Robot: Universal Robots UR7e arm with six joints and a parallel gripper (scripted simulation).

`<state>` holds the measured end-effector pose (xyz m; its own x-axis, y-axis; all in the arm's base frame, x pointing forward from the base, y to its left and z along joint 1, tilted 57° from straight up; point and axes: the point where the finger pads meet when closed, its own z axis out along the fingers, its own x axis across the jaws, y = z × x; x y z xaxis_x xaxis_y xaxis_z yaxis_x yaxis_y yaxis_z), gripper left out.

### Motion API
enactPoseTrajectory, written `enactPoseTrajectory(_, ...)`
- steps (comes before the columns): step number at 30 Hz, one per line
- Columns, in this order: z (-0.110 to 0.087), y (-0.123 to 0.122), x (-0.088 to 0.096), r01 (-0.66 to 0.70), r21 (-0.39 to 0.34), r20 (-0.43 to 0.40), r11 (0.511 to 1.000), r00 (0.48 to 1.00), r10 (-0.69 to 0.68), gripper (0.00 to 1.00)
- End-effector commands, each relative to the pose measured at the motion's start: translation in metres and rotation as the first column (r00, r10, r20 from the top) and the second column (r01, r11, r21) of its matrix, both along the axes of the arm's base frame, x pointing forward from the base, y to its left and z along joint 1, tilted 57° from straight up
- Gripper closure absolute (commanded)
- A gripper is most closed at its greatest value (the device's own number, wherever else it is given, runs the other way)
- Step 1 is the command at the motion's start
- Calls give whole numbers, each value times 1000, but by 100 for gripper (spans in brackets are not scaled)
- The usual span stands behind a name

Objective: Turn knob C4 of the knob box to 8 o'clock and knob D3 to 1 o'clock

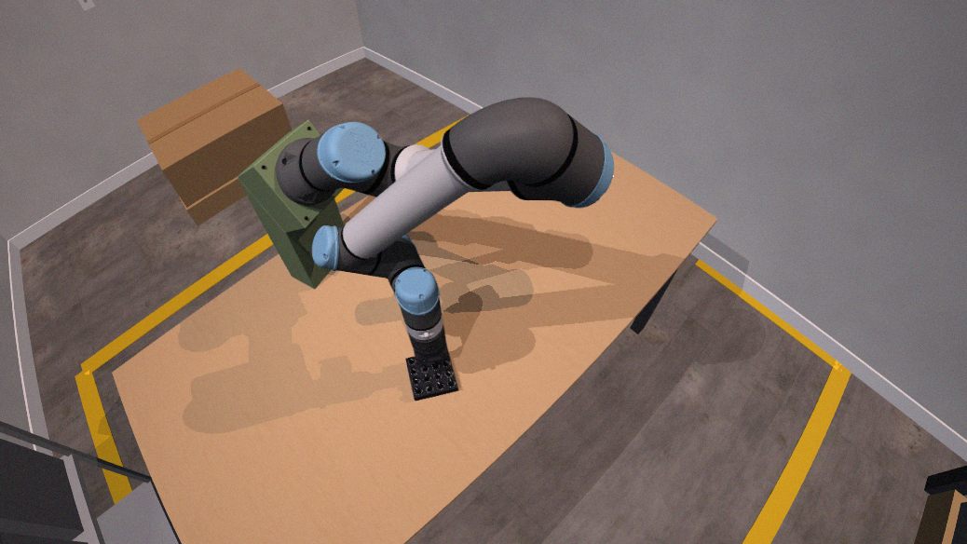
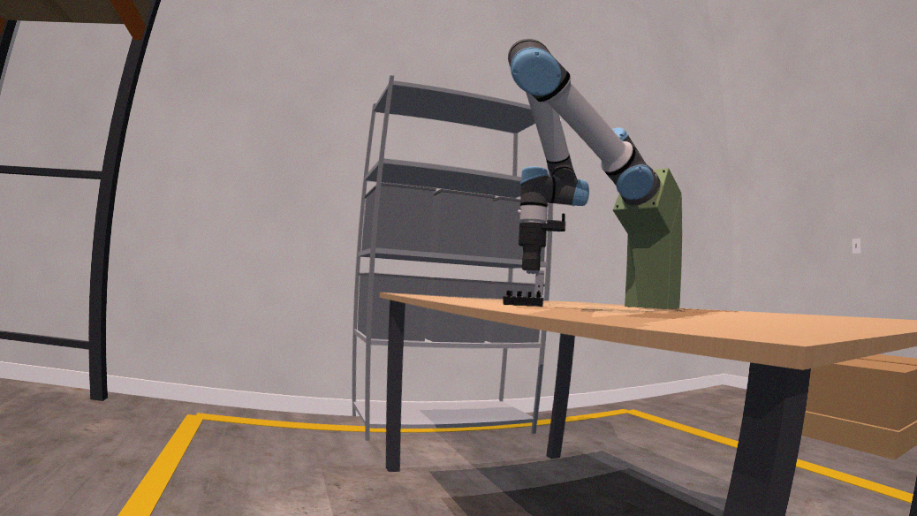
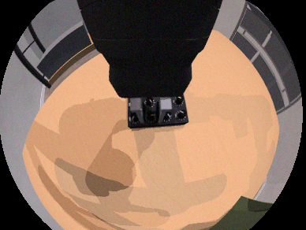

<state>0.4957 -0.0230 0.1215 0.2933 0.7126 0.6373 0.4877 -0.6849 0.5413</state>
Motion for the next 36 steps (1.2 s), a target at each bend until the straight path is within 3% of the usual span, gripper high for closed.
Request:
enactPoseTrajectory(1, 1, 0, 1, -2, -2, 2, 1000, 1000, 2, 54)
enactPoseTrajectory(2, 1, 0, 1, -2, -2, 2, 1000, 1000, 2, 70)
enactPoseTrajectory(36, 1, 0, 1, -2, -3, 2, 1000, 1000, 2, 70)
